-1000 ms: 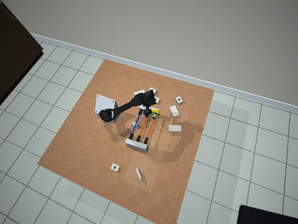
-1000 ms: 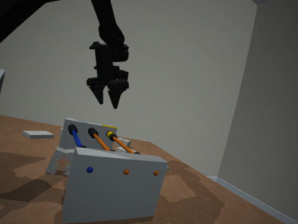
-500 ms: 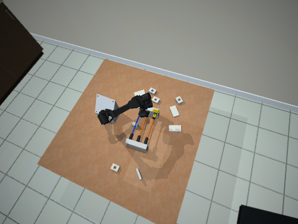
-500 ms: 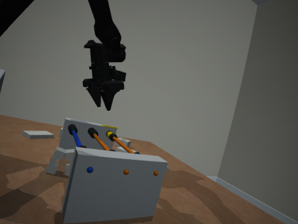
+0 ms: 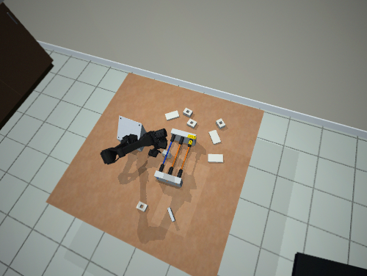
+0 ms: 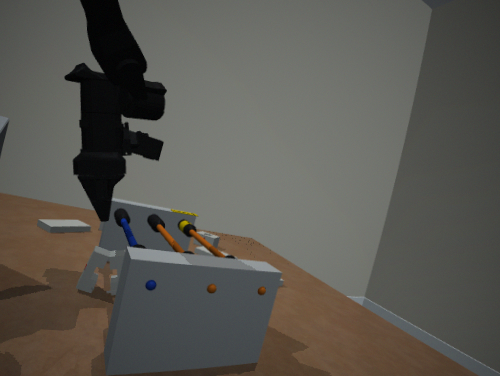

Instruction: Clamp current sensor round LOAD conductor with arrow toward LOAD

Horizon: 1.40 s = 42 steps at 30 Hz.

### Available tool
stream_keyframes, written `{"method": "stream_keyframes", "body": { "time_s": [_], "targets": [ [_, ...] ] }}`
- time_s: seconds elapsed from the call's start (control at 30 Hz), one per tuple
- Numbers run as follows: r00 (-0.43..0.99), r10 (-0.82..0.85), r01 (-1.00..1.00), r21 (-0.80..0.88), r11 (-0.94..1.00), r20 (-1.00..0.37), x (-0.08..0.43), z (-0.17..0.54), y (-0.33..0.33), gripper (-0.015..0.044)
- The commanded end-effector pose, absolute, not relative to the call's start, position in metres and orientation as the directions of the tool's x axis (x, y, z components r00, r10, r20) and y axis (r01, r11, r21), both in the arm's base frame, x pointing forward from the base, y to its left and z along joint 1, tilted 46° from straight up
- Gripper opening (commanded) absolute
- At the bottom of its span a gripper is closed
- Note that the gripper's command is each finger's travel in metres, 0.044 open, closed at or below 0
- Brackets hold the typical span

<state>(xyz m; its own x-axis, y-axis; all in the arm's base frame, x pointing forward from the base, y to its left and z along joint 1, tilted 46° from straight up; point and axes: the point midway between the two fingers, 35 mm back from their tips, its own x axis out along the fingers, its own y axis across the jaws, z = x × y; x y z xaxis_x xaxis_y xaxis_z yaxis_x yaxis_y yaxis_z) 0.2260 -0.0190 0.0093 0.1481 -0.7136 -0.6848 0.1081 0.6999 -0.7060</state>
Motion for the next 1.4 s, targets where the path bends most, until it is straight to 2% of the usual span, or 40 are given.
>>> {"method": "stream_keyframes", "body": {
  "time_s": [0.0,1.37],
  "targets": [
    [0.146,-0.722,0.141,-0.708,0.692,-0.676,0.215,0.010,-0.027,0.0283],
    [0.146,-0.724,0.142,-0.710,0.690,-0.674,0.223,-0.030,-0.070,0.0283]
  ]
}}
